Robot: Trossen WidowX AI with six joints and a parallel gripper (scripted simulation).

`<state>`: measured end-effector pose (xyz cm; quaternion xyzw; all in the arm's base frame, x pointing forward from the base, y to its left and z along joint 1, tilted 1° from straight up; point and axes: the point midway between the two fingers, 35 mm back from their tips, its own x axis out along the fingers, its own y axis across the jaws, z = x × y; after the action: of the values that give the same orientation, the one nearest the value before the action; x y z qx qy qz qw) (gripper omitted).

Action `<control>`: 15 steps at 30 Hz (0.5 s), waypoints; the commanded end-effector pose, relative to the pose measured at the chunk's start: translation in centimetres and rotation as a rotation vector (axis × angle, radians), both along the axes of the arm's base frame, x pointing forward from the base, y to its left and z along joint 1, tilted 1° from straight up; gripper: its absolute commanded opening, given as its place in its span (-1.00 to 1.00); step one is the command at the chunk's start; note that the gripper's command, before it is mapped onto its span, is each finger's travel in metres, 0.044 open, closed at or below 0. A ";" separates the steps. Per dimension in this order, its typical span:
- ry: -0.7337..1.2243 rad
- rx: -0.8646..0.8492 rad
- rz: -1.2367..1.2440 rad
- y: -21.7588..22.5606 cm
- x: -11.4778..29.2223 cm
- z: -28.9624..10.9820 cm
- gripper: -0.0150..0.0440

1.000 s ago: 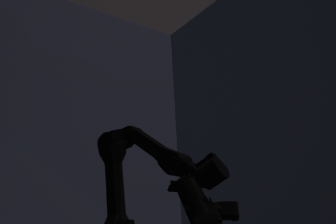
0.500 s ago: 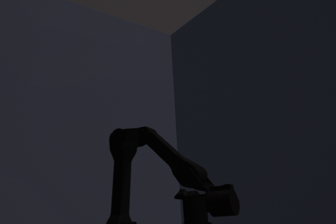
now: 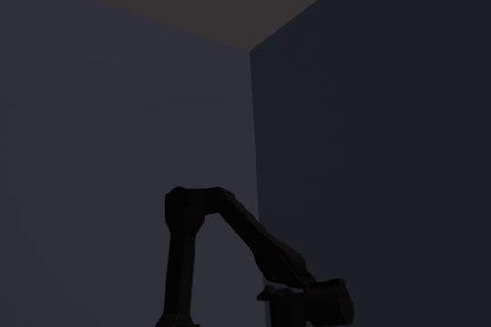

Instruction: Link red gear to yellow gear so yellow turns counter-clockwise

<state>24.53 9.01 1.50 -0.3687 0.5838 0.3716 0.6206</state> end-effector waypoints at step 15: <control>0.016 -0.001 0.006 0.0 -0.4 -2.8 1.00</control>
<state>24.58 9.08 -0.71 -0.3691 0.5844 0.3724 0.6193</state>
